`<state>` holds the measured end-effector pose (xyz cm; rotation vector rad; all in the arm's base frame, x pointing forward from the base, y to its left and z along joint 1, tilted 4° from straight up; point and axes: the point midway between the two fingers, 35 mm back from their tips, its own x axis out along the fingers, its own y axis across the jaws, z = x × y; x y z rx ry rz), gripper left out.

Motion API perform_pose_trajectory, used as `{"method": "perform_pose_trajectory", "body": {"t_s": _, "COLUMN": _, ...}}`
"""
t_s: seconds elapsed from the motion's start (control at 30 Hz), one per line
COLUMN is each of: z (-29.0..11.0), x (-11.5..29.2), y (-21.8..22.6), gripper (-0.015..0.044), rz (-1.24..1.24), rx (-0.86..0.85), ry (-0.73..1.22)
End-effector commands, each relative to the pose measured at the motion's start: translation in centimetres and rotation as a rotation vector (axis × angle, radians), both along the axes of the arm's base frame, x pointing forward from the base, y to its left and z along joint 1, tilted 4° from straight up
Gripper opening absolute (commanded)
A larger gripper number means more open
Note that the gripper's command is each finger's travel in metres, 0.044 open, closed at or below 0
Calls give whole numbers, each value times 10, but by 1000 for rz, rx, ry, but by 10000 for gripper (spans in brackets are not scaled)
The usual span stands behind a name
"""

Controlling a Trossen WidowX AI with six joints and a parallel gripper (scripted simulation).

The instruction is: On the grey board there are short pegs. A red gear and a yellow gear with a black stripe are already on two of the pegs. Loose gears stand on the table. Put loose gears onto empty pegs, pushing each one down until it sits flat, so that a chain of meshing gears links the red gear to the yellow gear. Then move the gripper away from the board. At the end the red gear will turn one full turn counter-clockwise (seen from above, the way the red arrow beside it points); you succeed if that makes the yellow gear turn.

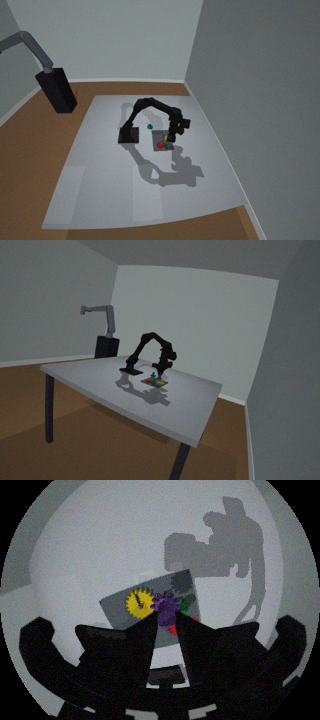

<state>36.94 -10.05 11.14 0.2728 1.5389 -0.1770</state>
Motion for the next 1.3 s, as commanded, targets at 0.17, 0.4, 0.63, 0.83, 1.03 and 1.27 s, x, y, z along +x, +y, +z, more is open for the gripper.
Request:
{"method": "perform_pose_trajectory", "body": {"t_s": 0.17, "z": 1, "x": 0, "y": -1, "gripper": 0, "rz": 222, "rx": -6, "ry": -12}}
{"method": "perform_pose_trajectory", "body": {"t_s": 0.4, "z": 2, "x": 0, "y": -1, "gripper": 0, "rz": 424, "rx": -12, "ry": -24}}
{"method": "perform_pose_trajectory", "body": {"t_s": 0.63, "z": 2, "x": 0, "y": -1, "gripper": 0, "rz": 628, "rx": -17, "ry": -35}}
{"method": "perform_pose_trajectory", "body": {"t_s": 0.83, "z": 2, "x": 0, "y": -1, "gripper": 0, "rz": 803, "rx": -22, "ry": -46}}
{"method": "perform_pose_trajectory", "body": {"t_s": 1.03, "z": 2, "x": 0, "y": -1, "gripper": 0, "rz": 905, "rx": -25, "ry": -51}}
{"method": "perform_pose_trajectory", "body": {"t_s": 1.27, "z": 2, "x": 0, "y": -1, "gripper": 0, "rz": 928, "rx": -26, "ry": -53}}
